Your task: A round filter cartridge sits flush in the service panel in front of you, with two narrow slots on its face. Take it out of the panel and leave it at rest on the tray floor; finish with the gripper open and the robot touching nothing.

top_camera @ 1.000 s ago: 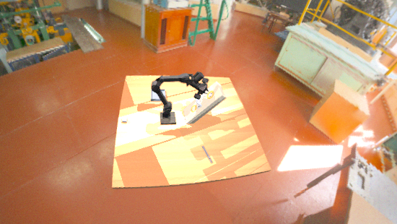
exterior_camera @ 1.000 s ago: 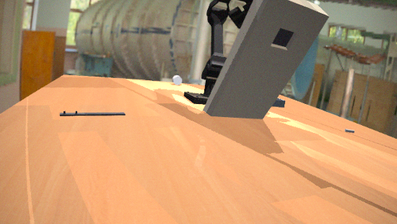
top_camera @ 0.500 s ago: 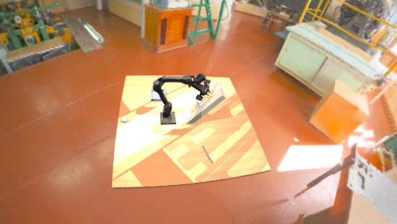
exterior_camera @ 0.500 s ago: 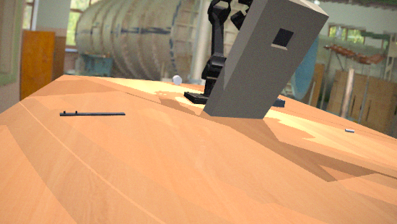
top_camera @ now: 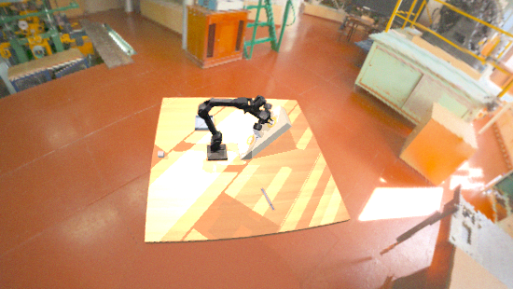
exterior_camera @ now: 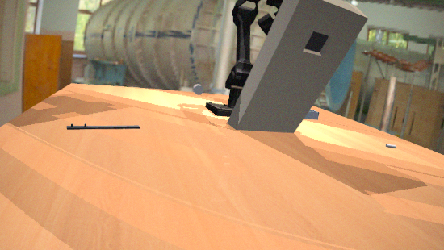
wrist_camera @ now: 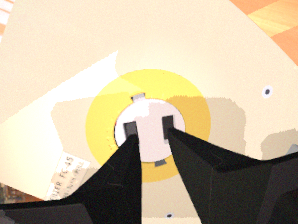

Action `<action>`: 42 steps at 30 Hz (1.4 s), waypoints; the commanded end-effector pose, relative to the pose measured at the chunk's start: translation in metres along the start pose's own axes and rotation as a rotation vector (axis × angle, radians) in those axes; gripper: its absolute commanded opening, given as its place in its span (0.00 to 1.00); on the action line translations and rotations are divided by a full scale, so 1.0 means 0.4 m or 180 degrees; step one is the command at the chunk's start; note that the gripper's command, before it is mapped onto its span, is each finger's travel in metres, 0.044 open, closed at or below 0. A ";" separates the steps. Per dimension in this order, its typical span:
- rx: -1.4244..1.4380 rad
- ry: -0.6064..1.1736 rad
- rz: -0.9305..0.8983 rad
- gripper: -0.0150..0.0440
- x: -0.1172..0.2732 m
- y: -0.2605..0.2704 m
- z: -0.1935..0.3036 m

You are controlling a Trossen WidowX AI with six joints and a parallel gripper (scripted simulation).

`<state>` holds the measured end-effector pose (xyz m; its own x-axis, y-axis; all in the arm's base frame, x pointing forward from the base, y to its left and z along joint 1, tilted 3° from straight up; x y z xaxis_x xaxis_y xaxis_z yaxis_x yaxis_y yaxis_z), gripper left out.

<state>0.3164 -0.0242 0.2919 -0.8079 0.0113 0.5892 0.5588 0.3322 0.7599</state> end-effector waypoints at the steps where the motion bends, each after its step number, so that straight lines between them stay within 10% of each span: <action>1: -0.0006 -0.0008 0.0001 0.41 -0.002 0.000 -0.001; 42: -0.0006 -0.0008 0.0000 0.41 -0.009 0.009 -0.004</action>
<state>0.3209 -0.0242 0.2916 -0.8050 0.0099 0.5932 0.5621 0.3325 0.7573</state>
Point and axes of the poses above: the point midway between the two fingers, 35 mm back from their tips, its own x axis back along the fingers, its own y axis across the jaws, z = x × y, the point moved 3 cm from there along x, back along the fingers, and after that the axes turned 15 degrees about -x, right-handed, at the moved point
